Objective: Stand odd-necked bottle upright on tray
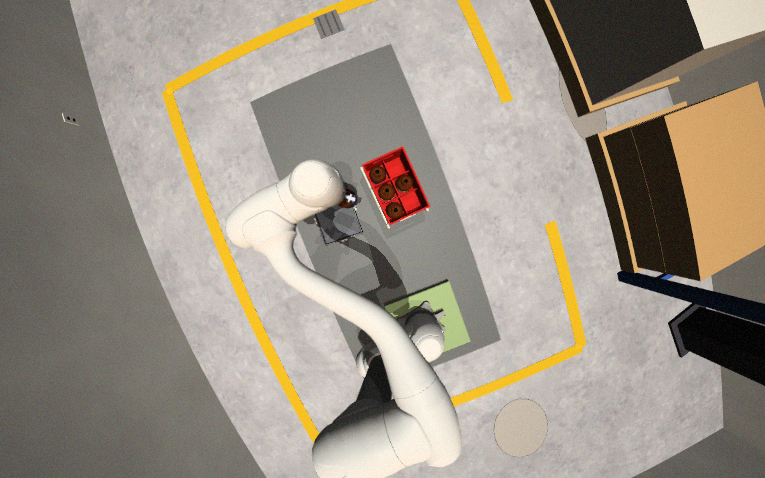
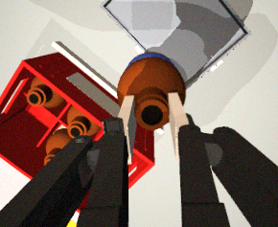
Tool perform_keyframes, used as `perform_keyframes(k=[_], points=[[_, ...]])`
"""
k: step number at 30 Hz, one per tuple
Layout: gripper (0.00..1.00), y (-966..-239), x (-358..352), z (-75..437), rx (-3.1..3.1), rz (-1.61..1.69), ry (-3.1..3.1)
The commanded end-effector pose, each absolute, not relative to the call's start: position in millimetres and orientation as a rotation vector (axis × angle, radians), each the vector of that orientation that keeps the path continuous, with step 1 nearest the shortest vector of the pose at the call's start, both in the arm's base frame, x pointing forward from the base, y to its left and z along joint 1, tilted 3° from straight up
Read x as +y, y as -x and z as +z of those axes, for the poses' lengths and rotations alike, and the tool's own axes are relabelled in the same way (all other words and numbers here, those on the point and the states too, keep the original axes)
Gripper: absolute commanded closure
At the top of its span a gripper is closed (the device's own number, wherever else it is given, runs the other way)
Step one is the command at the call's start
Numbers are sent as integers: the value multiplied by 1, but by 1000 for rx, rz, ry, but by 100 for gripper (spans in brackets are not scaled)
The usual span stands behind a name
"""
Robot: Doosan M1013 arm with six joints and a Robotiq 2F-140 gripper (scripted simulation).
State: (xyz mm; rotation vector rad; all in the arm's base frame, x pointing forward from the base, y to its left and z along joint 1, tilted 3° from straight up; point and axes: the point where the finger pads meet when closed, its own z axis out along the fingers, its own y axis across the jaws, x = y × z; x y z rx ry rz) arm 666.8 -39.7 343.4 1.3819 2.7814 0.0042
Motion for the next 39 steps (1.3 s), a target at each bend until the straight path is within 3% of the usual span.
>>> perform_keyframes(k=[1,39], points=[[100,-666,-30,345,2772,6,-1380],[100,-661,29,344,2772,6,-1380]])
